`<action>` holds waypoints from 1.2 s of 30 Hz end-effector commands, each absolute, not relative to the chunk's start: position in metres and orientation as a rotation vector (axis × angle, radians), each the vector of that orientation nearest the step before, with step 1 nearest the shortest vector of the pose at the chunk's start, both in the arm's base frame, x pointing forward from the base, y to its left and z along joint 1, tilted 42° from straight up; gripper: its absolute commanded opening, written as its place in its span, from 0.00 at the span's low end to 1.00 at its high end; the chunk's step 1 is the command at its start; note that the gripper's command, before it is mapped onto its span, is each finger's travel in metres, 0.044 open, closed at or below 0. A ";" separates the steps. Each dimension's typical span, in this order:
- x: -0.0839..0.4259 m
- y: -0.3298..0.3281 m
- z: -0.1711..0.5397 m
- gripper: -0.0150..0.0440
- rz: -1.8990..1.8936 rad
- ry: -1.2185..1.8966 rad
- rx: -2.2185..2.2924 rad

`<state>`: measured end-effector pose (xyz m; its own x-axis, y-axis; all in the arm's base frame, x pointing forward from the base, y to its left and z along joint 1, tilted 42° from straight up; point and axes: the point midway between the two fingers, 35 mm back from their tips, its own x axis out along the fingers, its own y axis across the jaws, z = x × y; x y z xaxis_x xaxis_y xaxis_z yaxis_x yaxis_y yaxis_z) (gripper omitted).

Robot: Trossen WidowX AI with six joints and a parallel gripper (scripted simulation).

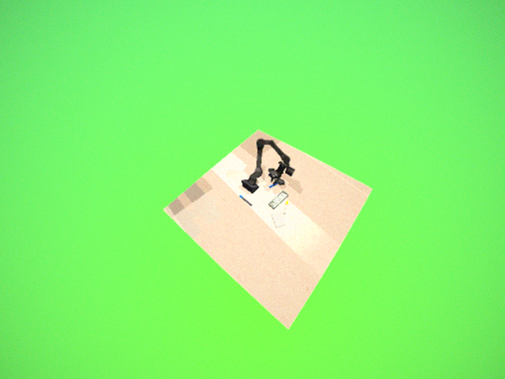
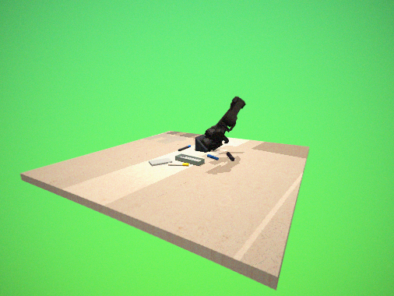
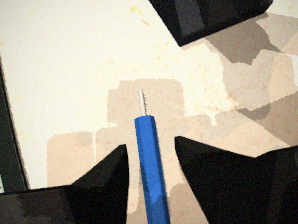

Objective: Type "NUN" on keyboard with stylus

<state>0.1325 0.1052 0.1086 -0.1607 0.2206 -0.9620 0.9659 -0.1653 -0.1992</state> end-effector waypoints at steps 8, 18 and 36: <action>0.132 0.111 0.101 0.51 -1.391 1.409 1.413; 0.132 0.116 0.096 0.51 -1.391 1.409 1.414; 0.131 0.125 0.086 0.51 -1.391 1.410 1.414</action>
<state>0.1323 0.1232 0.0887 -0.1577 0.2194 -0.9628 0.9665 -0.1655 -0.1961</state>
